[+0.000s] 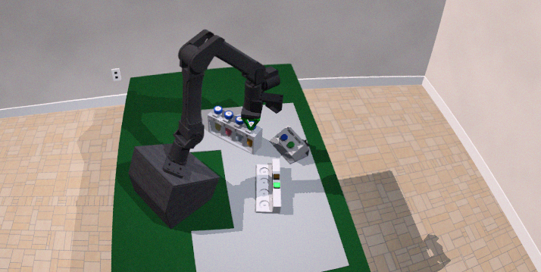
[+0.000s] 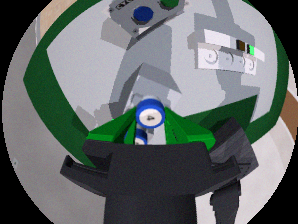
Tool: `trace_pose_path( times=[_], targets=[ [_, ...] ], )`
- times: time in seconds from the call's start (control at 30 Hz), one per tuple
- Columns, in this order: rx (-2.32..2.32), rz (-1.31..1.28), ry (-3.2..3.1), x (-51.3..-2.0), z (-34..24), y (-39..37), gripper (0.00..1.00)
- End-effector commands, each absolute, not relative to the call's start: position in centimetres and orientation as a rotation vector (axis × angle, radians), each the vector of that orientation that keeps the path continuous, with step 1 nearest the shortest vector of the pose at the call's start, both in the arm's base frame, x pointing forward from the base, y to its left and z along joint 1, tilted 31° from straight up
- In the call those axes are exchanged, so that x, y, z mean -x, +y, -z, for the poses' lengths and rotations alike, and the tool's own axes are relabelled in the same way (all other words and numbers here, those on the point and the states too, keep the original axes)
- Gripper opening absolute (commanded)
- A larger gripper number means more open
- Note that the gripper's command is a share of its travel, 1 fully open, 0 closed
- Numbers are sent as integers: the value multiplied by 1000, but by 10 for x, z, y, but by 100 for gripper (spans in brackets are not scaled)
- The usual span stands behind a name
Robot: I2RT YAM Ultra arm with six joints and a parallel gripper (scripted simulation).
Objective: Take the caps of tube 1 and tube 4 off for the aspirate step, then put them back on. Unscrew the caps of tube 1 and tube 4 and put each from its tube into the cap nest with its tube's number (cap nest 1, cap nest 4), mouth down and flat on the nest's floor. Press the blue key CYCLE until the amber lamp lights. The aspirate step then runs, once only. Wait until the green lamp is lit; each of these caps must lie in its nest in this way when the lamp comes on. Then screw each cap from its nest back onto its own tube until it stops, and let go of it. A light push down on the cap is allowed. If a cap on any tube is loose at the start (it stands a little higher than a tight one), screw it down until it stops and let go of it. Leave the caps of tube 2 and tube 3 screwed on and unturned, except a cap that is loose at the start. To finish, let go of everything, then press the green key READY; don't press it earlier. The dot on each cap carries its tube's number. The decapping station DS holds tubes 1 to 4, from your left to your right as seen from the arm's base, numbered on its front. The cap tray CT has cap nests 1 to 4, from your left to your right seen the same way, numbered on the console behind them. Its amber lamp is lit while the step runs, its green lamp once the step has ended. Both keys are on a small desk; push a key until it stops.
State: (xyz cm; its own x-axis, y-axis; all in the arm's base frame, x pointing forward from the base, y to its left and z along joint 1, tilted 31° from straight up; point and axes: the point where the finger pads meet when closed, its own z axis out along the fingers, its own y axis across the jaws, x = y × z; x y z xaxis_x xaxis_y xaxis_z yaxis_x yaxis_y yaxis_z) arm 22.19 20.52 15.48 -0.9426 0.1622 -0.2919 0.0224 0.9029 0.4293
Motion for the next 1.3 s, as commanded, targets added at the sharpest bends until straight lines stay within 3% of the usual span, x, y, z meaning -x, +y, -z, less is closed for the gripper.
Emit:
trace_pose_path(
  times=[0.0,0.03,1.17,1.27],
  targets=[
    [-181,-630,2738,-223,-157,205,0],
    [-181,-630,2738,-223,-157,206,49],
    [-181,-629,2737,-207,-197,187,49],
    [159,-560,2700,-186,-194,200,49]
  ],
)
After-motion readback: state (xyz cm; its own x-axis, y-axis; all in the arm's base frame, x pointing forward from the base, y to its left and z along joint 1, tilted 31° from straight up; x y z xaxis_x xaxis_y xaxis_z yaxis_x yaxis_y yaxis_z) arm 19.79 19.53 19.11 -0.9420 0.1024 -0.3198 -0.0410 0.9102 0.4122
